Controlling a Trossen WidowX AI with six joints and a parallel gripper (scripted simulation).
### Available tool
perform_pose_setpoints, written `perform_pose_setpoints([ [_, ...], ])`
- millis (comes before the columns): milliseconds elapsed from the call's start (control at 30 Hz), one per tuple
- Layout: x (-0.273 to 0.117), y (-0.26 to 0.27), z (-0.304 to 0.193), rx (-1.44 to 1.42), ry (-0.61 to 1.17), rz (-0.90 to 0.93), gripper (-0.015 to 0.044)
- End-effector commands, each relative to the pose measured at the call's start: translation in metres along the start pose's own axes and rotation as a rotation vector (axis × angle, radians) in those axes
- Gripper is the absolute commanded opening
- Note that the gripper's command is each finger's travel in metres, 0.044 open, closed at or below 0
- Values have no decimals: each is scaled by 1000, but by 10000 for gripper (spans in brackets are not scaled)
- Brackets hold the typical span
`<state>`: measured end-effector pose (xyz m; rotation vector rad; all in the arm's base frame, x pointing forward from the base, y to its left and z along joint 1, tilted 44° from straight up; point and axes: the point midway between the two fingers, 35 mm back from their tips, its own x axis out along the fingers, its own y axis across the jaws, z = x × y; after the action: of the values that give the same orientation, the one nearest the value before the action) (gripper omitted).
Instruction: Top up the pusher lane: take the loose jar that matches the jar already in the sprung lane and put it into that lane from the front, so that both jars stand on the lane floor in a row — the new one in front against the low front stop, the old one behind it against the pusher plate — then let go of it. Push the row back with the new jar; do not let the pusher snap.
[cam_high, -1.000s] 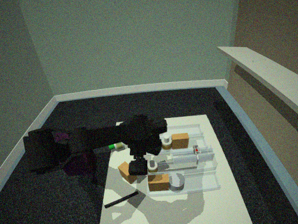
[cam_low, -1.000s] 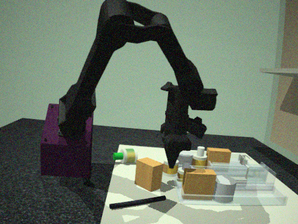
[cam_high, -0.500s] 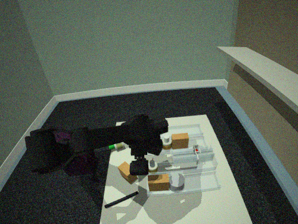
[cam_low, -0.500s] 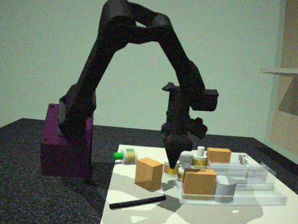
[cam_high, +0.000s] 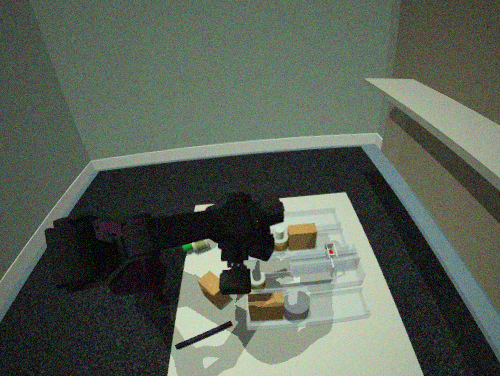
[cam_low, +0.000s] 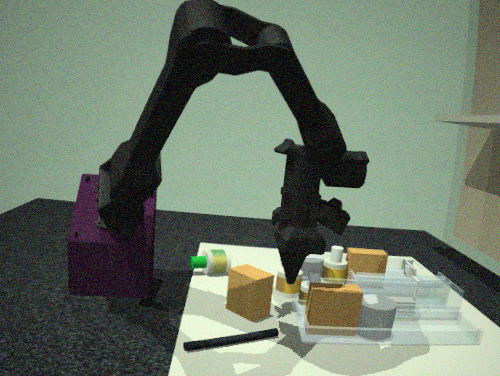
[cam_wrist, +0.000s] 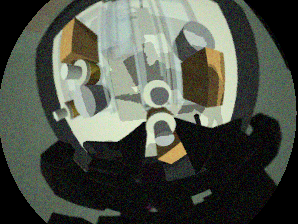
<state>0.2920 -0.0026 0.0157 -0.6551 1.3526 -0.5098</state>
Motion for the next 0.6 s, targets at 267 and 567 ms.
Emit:
perform_pose_setpoints([
  [267, -2, -1, 10, 9, -16, 0, 0],
  [567, -2, -1, 13, 9, -16, 0, 0],
])
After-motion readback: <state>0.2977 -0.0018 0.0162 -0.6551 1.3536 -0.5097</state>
